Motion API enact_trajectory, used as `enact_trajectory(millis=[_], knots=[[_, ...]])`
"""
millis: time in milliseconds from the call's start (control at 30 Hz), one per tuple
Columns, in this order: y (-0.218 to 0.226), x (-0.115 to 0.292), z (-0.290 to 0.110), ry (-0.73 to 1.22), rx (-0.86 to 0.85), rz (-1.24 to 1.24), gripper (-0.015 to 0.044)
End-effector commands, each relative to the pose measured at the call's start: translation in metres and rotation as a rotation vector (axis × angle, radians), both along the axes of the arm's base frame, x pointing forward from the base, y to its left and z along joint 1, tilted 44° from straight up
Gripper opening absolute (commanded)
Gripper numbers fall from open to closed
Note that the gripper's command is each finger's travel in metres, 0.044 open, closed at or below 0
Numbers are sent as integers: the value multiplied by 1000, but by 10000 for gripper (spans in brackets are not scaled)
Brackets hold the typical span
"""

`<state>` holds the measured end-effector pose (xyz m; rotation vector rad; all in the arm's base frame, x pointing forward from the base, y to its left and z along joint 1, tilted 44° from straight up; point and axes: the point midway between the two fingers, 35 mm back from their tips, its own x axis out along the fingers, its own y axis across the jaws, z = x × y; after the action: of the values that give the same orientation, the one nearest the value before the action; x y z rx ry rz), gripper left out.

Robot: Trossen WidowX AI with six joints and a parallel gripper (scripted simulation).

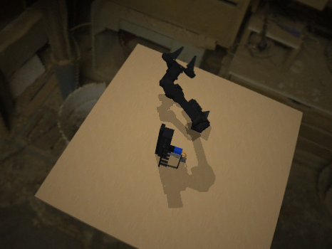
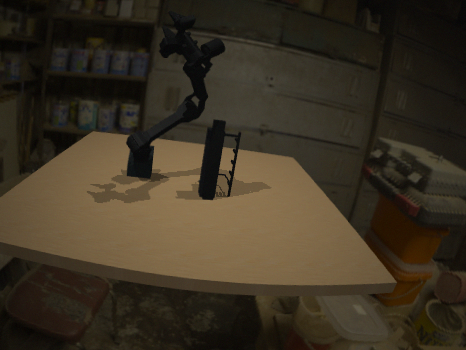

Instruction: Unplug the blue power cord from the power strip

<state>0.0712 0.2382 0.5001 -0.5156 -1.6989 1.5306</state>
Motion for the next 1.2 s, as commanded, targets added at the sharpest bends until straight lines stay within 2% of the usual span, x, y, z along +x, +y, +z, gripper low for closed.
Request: enact_trajectory(millis=[0, 267, 667, 1167], knots=[[0, -1, 0, 0, 1, 2, 374], [-16, -51, 18, 5, 44, 156, 164], [-66, -128, 45, 40, 118, 462, 160], [-146, -181, 66, 83, 183, 804, 160]])
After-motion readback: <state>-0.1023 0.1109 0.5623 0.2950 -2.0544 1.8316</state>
